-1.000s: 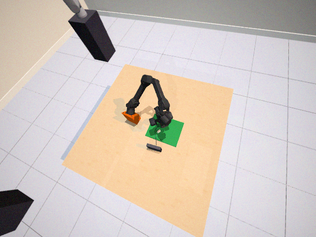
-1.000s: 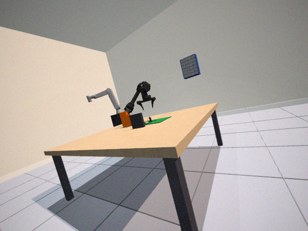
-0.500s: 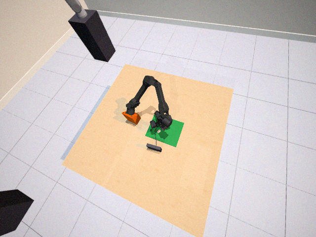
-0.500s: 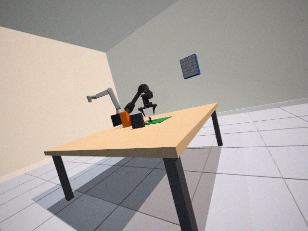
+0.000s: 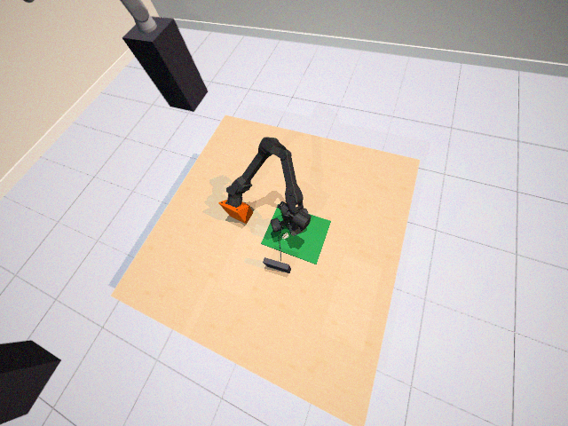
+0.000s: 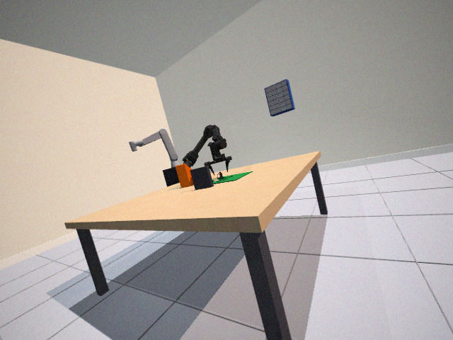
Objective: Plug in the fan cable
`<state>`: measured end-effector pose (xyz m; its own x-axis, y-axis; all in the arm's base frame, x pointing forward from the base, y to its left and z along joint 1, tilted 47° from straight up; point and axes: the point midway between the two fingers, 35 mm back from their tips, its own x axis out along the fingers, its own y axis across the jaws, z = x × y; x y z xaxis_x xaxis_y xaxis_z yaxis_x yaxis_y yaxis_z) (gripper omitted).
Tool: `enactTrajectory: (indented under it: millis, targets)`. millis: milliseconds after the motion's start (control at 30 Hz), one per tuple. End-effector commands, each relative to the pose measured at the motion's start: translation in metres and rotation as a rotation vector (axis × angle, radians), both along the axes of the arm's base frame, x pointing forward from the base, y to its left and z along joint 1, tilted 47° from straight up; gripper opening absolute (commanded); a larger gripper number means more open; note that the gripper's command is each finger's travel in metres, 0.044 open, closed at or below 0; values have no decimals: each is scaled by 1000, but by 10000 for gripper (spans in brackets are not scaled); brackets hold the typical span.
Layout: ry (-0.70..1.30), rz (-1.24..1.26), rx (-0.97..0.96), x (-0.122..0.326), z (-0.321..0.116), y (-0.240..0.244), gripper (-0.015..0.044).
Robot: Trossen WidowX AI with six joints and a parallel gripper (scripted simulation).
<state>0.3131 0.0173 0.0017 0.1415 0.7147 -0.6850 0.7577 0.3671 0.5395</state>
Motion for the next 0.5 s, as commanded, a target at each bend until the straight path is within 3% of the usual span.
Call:
enactTrajectory:
  millis: [0,467]
  targets:
    - [10,-4,7,-1,-6,6,440]
    - [9,-4,9,0,-17,19,440]
